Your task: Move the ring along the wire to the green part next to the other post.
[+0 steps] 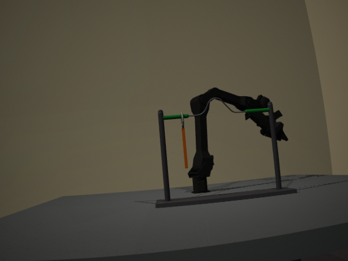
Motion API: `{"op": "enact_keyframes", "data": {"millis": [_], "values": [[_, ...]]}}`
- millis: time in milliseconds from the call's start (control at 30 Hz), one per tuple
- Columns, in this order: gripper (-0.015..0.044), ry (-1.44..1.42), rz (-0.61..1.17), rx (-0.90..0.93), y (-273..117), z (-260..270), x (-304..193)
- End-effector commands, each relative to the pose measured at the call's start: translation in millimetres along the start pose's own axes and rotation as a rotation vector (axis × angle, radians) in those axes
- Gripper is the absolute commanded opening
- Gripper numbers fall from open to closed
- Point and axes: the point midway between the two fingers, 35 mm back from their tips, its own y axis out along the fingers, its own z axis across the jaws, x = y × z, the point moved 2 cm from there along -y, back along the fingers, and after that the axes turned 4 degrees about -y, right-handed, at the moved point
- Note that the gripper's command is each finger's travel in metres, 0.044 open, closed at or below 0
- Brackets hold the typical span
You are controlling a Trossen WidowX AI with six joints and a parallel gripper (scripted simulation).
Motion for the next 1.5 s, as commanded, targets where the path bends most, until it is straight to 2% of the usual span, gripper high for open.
{"op": "enact_keyframes", "data": {"millis": [0, 267, 900, 1467], "values": [[0.0374, 0.002, 0.0, -0.002, 0.1, -1.9, 0.2], [0.0164, 0.104, -0.015, -0.076, -2.2, -84.7, 0.7], [0.016, 0.345, -0.096, -0.285, -51.2, -264.2, -50.8], [0.016, 0.518, -0.205, -0.517, -120.3, -366.4, -140.5]]}}
